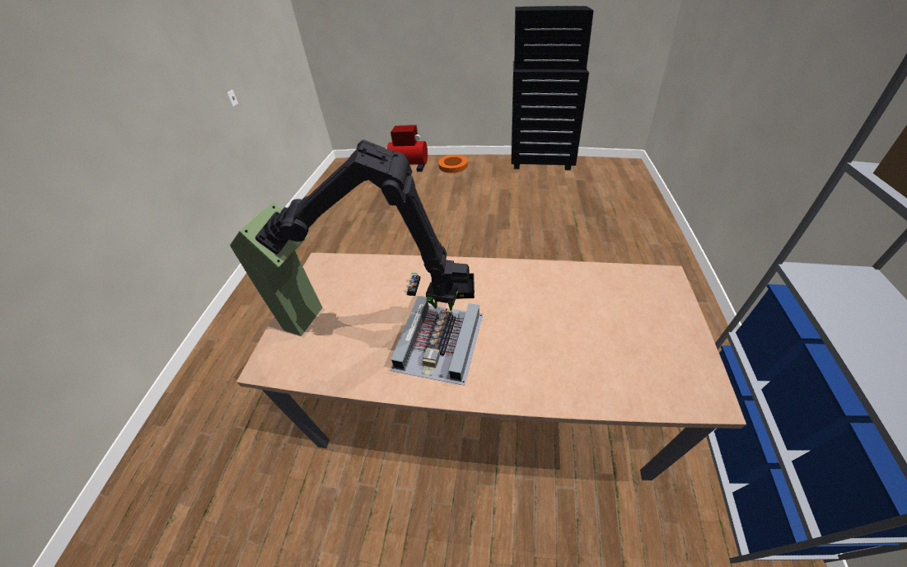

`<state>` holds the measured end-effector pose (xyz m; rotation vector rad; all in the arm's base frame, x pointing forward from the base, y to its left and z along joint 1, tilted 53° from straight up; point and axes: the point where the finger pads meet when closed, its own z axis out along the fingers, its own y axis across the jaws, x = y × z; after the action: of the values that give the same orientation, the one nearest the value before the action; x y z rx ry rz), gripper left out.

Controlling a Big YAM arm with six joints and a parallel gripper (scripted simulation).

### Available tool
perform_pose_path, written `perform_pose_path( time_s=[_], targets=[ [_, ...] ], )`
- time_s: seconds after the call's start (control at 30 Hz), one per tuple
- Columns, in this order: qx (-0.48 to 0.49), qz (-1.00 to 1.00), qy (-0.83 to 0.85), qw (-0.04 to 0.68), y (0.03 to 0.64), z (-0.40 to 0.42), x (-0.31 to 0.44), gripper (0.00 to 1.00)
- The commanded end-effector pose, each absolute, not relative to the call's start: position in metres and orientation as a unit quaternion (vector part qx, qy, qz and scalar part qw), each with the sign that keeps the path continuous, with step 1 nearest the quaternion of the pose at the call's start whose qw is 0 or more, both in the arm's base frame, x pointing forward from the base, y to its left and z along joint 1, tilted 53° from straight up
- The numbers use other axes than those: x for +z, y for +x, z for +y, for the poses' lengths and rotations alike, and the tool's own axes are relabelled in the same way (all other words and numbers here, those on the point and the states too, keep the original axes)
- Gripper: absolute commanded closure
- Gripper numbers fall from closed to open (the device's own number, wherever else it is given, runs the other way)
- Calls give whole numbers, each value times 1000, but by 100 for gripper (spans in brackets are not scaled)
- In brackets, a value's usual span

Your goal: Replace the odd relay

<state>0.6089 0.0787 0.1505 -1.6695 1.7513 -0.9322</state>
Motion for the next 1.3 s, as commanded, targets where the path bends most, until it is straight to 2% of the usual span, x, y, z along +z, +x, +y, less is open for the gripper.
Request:
perform_pose_path(
  time_s=[0.0,1.27],
  targets=[
    [-353,641,-616,291,610,89,179,41],
    [-353,640,-615,294,612,92,181,41]
  ],
)
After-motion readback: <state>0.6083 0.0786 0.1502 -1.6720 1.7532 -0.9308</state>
